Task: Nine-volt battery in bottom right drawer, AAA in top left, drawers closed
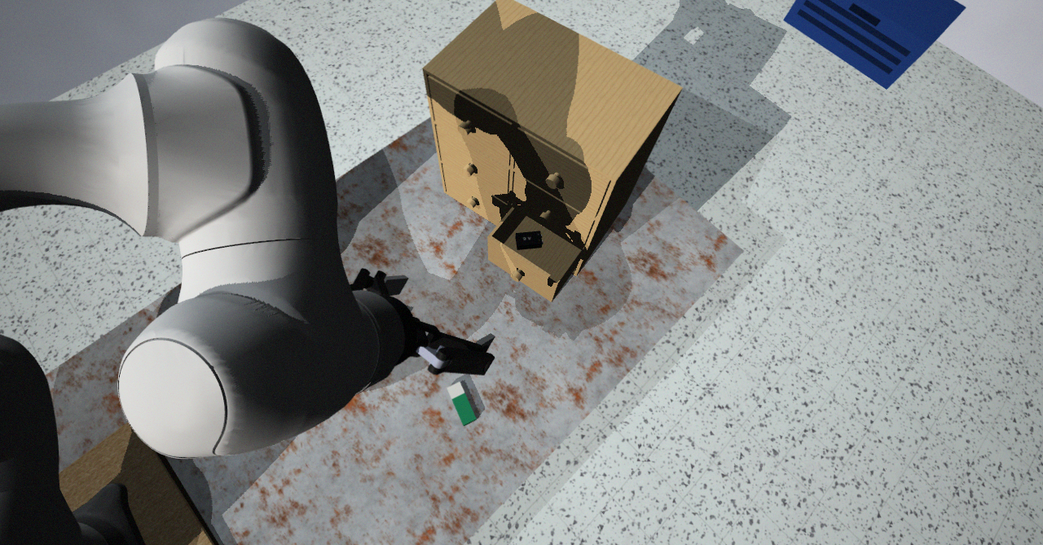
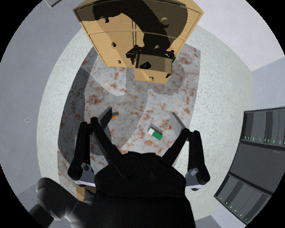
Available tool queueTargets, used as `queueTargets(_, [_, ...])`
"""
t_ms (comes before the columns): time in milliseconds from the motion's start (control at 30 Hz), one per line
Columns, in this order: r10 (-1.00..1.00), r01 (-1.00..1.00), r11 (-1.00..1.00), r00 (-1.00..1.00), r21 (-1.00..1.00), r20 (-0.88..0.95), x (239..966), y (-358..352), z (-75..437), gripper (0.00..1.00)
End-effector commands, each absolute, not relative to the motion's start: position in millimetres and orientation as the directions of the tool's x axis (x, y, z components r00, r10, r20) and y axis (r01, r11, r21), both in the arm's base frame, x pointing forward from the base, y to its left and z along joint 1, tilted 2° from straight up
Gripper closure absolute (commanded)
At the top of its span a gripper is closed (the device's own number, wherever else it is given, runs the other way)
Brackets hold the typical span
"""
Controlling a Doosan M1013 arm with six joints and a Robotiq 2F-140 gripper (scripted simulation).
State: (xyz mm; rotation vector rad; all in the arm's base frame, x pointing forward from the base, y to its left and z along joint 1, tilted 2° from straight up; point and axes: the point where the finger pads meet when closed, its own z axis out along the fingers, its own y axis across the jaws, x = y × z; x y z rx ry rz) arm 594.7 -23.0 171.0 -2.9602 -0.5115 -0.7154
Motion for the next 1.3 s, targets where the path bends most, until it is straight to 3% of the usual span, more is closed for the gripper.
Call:
queueTargets(0, [0.31,0.313,-0.949,0.907,0.037,0.285,595.4,-18.6,175.2,0.0])
queueTargets(300, [0.315,0.313,-0.949,0.945,0.037,0.086,595.4,-18.4,181.8,0.0])
queueTargets(567, [0.314,0.313,-0.949,0.949,0.036,0.019,595.4,-18.3,183.9,0.0])
queueTargets(1267, [0.313,0.313,-0.949,0.95,0.037,-0.006,595.4,-18.3,184.8,0.0])
